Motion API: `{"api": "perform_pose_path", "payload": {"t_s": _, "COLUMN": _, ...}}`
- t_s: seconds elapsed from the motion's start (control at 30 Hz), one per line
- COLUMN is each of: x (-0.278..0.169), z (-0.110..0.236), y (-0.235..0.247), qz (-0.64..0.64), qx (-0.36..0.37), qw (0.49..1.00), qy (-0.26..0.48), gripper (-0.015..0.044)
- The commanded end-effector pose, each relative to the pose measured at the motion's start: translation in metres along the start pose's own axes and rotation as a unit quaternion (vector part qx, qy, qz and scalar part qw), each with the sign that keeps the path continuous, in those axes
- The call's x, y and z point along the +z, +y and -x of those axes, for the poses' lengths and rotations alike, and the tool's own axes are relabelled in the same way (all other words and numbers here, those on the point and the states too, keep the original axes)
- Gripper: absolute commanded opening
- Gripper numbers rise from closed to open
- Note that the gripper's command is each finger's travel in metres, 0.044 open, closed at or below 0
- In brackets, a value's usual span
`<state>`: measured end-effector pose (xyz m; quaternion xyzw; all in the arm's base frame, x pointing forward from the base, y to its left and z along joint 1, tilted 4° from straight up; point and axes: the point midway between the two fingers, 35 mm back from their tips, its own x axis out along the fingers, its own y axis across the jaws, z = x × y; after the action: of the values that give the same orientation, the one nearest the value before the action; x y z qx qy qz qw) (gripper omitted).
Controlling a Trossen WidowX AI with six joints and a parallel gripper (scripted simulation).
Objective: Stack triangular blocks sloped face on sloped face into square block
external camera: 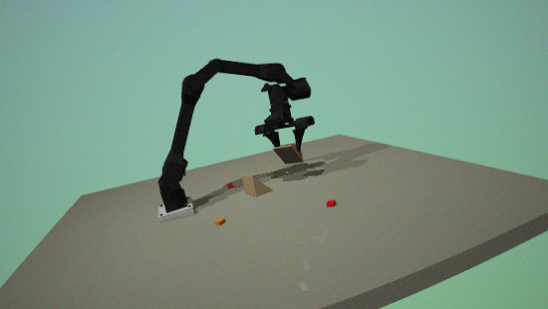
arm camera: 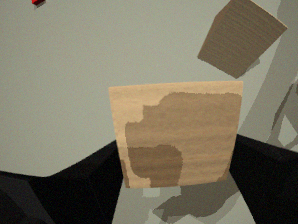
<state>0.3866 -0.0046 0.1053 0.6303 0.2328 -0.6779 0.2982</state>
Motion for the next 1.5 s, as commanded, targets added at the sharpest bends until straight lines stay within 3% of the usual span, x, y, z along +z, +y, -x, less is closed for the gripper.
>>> {"api": "perform_pose_path", "payload": {"t_s": 0.0, "x": -0.001, "z": 0.003, "y": 0.001, "qz": -0.080, "qx": -0.010, "qw": 0.997, "qy": 0.011, "gripper": 0.0000}}
{"api": "perform_pose_path", "payload": {"t_s": 0.33, "x": -0.001, "z": 0.006, "y": 0.003, "qz": -0.237, "qx": -0.033, "qw": 0.971, "qy": 0.024, "gripper": 0.0000}}
{"api": "perform_pose_path", "payload": {"t_s": 0.63, "x": 0.000, "z": 0.009, "y": 0.001, "qz": -0.240, "qx": -0.034, "qw": 0.970, "qy": 0.024, "gripper": 0.0000}}
{"api": "perform_pose_path", "payload": {"t_s": 1.2, "x": 0.028, "z": 0.059, "y": -0.053, "qz": -0.240, "qx": -0.036, "qw": 0.970, "qy": 0.022, "gripper": 0.0000}}
{"api": "perform_pose_path", "payload": {"t_s": 1.47, "x": 0.030, "z": 0.053, "y": -0.056, "qz": -0.240, "qx": -0.036, "qw": 0.970, "qy": 0.022, "gripper": 0.0000}}
